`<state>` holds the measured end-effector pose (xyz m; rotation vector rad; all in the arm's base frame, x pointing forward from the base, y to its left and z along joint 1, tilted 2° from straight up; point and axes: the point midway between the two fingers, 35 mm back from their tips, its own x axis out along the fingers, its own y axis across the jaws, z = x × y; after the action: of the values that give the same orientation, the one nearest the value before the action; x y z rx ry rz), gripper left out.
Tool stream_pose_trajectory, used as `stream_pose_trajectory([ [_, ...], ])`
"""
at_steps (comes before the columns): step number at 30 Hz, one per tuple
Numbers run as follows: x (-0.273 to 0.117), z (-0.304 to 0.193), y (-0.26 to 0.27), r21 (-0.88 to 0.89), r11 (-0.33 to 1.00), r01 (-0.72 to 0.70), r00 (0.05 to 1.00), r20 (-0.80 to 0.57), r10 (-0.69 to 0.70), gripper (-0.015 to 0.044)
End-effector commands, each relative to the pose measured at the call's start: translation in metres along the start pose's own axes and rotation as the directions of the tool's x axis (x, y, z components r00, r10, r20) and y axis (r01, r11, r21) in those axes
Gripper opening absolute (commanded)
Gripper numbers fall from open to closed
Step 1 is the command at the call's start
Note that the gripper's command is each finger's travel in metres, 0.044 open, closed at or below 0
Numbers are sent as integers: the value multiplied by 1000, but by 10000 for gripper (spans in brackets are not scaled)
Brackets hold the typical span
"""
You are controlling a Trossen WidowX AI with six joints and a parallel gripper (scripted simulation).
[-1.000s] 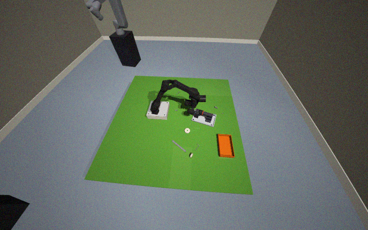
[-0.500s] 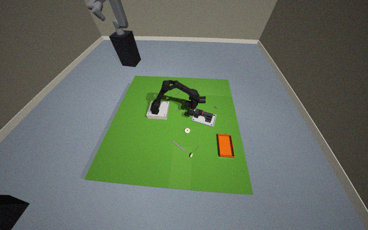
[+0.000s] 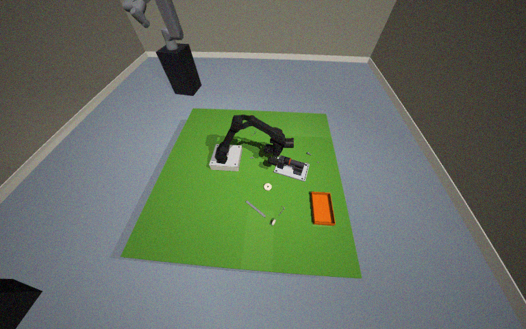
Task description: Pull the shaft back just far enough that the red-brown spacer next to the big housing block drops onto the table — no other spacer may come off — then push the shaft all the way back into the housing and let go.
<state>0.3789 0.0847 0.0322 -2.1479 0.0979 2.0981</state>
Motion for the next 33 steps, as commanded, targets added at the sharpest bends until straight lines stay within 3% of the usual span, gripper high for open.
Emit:
stream_pose_trajectory([
  [1,0,0,0,0,1000,0,1000,0,0,256],
  [10,0,0,0,0,1000,0,1000,0,0,20],
  [33,0,10,0,-1,1000,-2,1000,-3,2,0],
])
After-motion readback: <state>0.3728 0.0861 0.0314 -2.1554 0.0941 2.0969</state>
